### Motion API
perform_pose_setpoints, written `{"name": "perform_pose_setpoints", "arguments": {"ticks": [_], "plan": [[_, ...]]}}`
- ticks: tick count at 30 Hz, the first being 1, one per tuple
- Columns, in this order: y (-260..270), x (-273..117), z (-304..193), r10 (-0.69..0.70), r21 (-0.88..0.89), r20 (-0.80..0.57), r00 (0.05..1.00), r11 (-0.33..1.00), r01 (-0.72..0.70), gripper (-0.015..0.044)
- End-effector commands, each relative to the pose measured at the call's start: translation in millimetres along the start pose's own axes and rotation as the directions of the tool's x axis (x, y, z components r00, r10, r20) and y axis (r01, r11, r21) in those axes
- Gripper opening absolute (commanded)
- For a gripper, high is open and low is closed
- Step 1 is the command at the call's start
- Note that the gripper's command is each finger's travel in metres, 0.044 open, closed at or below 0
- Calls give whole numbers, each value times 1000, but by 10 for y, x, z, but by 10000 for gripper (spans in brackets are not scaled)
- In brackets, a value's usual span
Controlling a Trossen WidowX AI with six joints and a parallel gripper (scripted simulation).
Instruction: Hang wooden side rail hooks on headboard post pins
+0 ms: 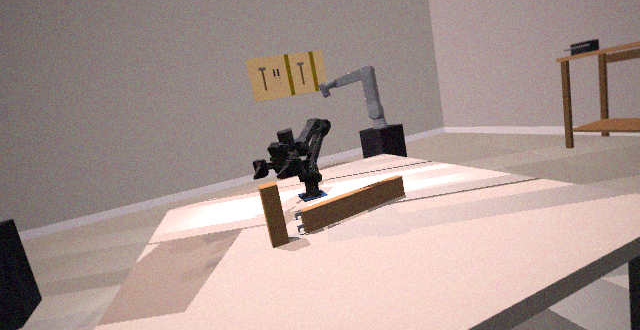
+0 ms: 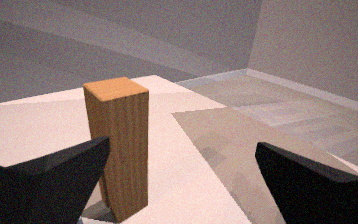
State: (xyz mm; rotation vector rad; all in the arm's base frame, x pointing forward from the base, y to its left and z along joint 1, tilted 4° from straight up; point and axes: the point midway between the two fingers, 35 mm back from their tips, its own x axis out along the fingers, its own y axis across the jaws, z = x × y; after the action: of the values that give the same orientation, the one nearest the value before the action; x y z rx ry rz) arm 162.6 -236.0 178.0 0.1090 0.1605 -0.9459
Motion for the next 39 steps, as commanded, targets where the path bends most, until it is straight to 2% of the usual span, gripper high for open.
{"name": "perform_pose_setpoints", "arguments": {"ticks": [1, 6, 26, 33, 39], "plan": [[273, -37, -357, 122, 24, -67, 990, 992, -120, 440], [521, -126, -695, 235, 51, -133, 963, 972, -230, 440], [524, -120, -692, 233, 56, -138, 963, 972, -227, 440], [672, 40, -593, 125, 187, -317, 940, 980, -68, 440], [849, 91, -462, -6, 209, -437, 899, 972, 108, 440]]}}
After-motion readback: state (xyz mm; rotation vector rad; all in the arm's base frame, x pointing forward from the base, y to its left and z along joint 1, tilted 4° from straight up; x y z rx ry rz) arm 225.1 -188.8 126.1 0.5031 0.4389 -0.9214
